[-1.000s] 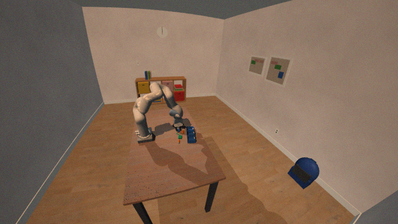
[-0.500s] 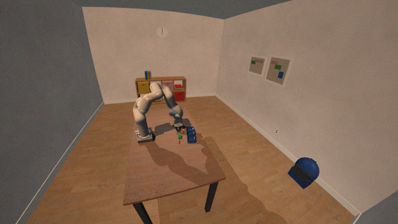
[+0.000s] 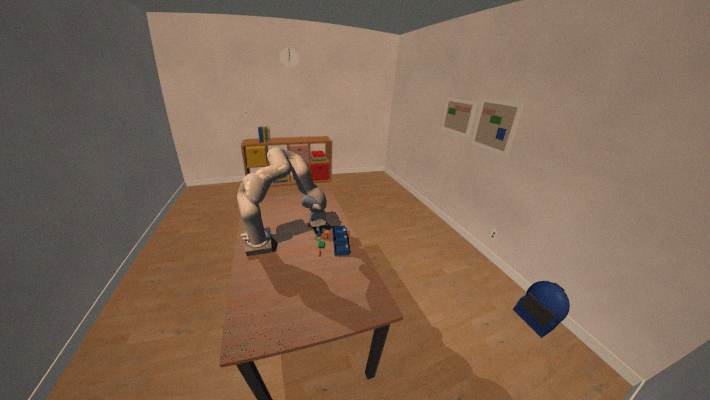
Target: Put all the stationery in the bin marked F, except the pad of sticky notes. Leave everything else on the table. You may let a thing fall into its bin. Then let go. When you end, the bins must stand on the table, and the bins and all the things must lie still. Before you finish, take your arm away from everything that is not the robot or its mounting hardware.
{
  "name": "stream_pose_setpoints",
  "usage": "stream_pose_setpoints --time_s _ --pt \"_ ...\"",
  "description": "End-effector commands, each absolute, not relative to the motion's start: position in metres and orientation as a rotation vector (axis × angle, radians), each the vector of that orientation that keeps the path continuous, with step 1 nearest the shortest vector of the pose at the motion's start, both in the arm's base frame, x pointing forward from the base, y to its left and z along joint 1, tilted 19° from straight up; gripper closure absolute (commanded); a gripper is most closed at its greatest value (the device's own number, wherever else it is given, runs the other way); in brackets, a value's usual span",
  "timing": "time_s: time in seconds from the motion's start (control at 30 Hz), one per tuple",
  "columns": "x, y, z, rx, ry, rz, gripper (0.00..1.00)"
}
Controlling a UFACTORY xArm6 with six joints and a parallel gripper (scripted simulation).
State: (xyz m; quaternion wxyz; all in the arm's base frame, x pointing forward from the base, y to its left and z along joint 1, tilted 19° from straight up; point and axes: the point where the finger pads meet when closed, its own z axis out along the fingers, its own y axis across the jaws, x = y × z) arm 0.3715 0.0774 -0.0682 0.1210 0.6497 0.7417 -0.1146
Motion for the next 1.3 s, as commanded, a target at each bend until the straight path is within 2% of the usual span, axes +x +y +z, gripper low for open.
stream_pose_setpoints --time_s 0.0,0.27,0.93,1.27 --pt "0.373 0.078 -0.067 1.897 2.165 -0.33 1.0" --pt "0.373 0.078 -0.067 1.897 2.165 -0.33 1.0" --pt "0.371 0.098 -0.011 1.897 2.166 -0.33 1.0" --pt "0.371 0.098 -0.011 1.897 2.166 -0.33 1.0"
